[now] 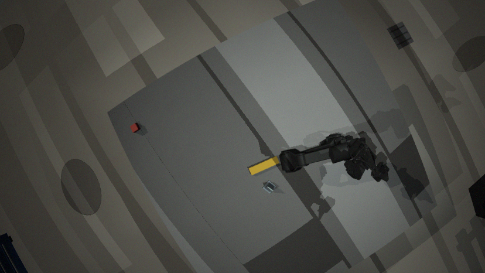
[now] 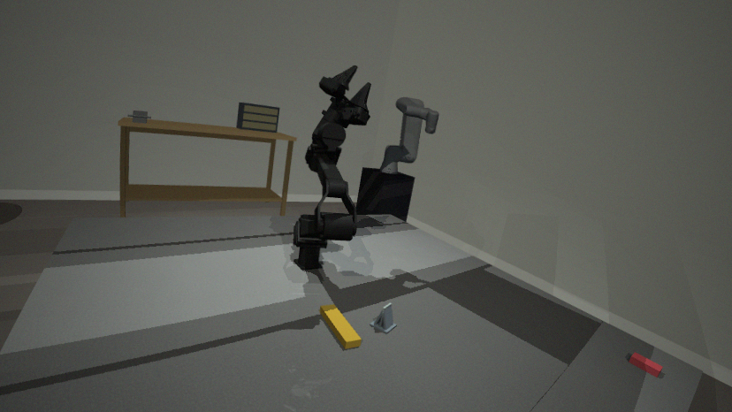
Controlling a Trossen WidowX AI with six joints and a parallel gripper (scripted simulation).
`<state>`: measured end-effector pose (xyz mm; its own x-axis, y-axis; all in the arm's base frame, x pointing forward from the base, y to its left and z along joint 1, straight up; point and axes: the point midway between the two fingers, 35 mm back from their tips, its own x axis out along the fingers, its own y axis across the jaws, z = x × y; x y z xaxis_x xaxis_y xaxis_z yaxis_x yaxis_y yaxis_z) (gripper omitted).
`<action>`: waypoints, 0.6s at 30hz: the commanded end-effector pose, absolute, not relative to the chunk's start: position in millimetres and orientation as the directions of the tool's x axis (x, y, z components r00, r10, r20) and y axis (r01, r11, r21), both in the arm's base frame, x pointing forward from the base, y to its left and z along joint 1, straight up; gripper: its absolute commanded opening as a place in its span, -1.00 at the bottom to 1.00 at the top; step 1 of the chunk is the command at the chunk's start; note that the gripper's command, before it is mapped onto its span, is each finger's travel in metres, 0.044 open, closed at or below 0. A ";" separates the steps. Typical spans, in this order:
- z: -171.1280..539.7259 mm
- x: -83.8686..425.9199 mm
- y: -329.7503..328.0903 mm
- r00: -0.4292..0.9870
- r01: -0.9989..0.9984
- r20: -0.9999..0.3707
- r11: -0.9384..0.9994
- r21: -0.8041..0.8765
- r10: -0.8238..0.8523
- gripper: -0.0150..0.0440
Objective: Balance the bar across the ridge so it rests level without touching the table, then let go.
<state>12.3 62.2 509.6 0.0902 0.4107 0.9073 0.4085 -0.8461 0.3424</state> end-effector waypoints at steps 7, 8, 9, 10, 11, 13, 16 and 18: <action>512.9 4.1 66.7 0.079 0.337 0.901 -0.862 0.378 0.426 0.58; 513.7 2.2 68.0 0.077 0.319 0.900 -0.865 0.386 0.430 0.58; 514.4 0.3 69.4 0.074 0.301 0.898 -0.868 0.395 0.434 0.58; 515.1 -1.6 70.8 0.072 0.282 0.896 -0.870 0.403 0.439 0.58; 516.0 -4.3 72.1 0.066 0.260 0.895 -0.874 0.411 0.441 0.58; 517.7 -9.8 74.9 0.053 0.215 0.894 -0.879 0.426 0.446 0.58; 520.0 -17.8 79.8 0.033 0.146 0.890 -0.883 0.446 0.455 0.58; 521.2 -22.9 83.6 0.021 0.099 0.886 -0.883 0.459 0.463 0.58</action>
